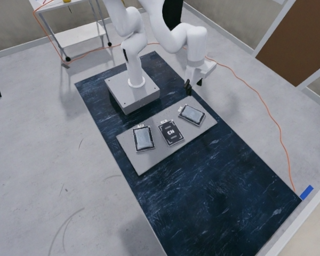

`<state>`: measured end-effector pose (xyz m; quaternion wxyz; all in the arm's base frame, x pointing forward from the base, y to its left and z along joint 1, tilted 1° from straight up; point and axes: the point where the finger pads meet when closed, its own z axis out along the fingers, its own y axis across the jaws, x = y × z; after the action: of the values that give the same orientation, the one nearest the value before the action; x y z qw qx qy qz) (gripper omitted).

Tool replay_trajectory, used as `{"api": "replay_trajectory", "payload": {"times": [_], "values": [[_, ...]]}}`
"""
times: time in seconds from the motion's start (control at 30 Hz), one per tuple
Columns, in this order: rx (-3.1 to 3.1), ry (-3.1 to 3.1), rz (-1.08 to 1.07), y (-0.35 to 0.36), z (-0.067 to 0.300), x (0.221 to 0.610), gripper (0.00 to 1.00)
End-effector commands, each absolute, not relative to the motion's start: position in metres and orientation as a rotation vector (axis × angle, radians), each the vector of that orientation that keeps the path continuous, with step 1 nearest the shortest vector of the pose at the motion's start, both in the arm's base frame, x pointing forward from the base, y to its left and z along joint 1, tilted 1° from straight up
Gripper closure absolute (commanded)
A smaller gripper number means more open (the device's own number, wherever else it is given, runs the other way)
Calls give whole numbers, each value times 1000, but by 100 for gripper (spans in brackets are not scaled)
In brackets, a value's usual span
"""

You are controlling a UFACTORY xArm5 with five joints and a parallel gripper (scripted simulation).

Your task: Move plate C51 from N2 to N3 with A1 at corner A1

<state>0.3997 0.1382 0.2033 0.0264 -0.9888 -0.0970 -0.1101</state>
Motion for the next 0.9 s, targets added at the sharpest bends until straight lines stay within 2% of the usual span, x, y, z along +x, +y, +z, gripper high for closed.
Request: {"api": "replay_trajectory", "payload": {"times": [0.0,0.87], "values": [[-3075,-249,-334,122,198,403,0],[-3124,-49,-268,32,160,398,0]]}}
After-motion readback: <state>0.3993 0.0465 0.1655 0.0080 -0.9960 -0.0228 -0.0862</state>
